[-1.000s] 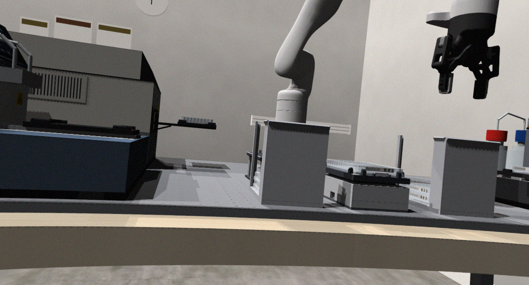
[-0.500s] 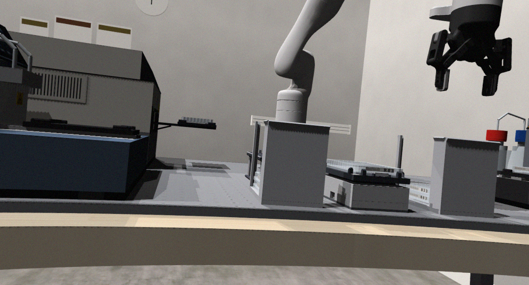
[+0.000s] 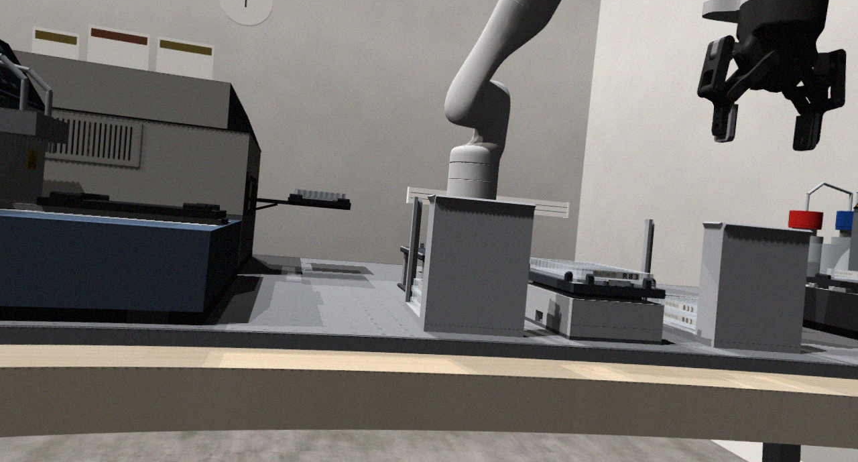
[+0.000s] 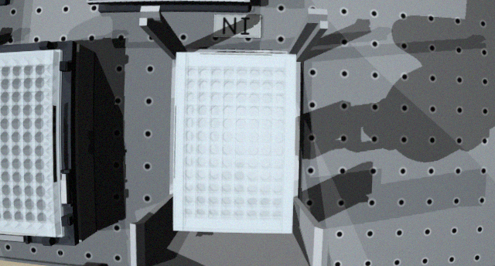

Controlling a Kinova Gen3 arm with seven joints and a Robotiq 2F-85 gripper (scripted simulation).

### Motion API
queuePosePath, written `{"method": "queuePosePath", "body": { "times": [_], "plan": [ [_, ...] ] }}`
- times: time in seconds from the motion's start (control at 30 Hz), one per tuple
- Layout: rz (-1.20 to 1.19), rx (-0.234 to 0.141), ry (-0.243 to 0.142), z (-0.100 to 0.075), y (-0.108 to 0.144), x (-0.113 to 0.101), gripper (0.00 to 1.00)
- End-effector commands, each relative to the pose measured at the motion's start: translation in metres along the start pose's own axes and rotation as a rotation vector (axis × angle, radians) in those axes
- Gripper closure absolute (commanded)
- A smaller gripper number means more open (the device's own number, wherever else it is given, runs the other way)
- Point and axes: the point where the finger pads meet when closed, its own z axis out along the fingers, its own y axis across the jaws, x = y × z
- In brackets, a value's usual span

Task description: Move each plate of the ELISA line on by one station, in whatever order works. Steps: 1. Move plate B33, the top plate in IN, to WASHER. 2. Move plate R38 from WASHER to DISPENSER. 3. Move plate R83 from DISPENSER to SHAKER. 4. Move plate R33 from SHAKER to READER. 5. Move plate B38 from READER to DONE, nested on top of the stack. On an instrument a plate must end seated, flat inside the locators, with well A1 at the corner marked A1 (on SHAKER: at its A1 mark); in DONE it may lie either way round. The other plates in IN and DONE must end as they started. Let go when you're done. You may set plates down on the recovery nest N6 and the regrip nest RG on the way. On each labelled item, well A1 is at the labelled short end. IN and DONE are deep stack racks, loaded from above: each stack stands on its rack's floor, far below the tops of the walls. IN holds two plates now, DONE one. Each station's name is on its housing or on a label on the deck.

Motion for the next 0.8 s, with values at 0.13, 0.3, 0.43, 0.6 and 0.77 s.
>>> {"method": "queuePosePath", "body": {
  "times": [0.13, 0.3, 0.43, 0.6, 0.77],
  "plan": [
    [0.0, -0.001, -0.001, -0.0013, -0.0045, -0.0098, 0.0],
    [0.0, -0.001, -0.001, -0.0013, -0.0045, -0.0098, 0.0],
    [0.0, -0.001, -0.001, -0.0013, -0.0045, -0.0097, 0.0],
    [0.0, -0.001, -0.001, -0.0013, -0.0045, -0.0097, 0.0],
    [0.0, -0.001, -0.001, -0.0013, -0.0045, -0.0097, 0.0]
  ]
}}
